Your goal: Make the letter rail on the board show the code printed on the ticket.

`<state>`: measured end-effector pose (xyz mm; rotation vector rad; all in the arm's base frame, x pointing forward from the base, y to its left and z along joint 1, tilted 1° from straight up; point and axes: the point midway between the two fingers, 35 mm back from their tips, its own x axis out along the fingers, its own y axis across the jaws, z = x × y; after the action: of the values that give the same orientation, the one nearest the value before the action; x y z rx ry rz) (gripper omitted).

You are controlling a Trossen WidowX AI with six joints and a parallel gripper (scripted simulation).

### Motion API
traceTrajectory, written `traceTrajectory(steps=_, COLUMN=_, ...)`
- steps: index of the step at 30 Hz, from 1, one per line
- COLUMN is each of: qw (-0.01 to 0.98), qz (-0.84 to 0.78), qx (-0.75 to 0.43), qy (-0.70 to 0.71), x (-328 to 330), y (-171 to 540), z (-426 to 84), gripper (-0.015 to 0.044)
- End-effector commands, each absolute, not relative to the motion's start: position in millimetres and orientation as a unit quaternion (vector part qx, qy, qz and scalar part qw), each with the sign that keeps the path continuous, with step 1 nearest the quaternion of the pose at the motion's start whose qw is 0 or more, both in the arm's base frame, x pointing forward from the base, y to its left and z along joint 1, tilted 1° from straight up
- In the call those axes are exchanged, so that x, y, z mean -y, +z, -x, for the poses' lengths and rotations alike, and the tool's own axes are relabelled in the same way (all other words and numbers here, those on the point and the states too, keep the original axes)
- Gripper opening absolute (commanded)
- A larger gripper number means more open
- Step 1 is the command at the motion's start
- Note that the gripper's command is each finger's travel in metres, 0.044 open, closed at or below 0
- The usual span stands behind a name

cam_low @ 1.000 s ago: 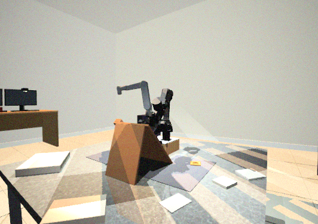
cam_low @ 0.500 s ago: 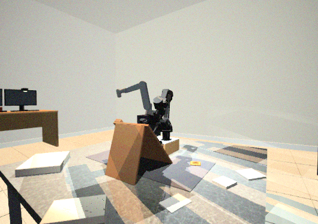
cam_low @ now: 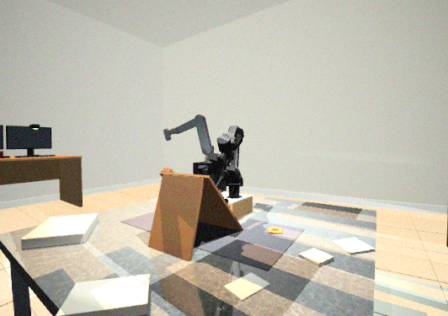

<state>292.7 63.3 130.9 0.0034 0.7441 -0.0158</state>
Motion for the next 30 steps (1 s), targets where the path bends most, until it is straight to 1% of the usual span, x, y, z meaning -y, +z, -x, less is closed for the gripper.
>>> traceTrajectory(steps=1, qw=0.932, qz=-0.002, qx=-0.362, qy=-0.010, x=-63.1, y=133.6, z=-290.8, gripper=0.0295)
traceTrajectory(steps=10, qw=0.932, qz=-0.002, qx=-0.363, qy=-0.010, x=-62.6, y=138.5, z=-287.2, gripper=0.0295)
traceTrajectory(steps=21, qw=0.931, qz=-0.001, qx=-0.364, qy=-0.007, x=-63.3, y=136.0, z=-287.9, gripper=0.0006)
traceTrajectory(steps=30, qw=0.931, qz=-0.002, qx=-0.366, qy=-0.007, x=-63.6, y=136.1, z=-288.2, gripper=0.0000)
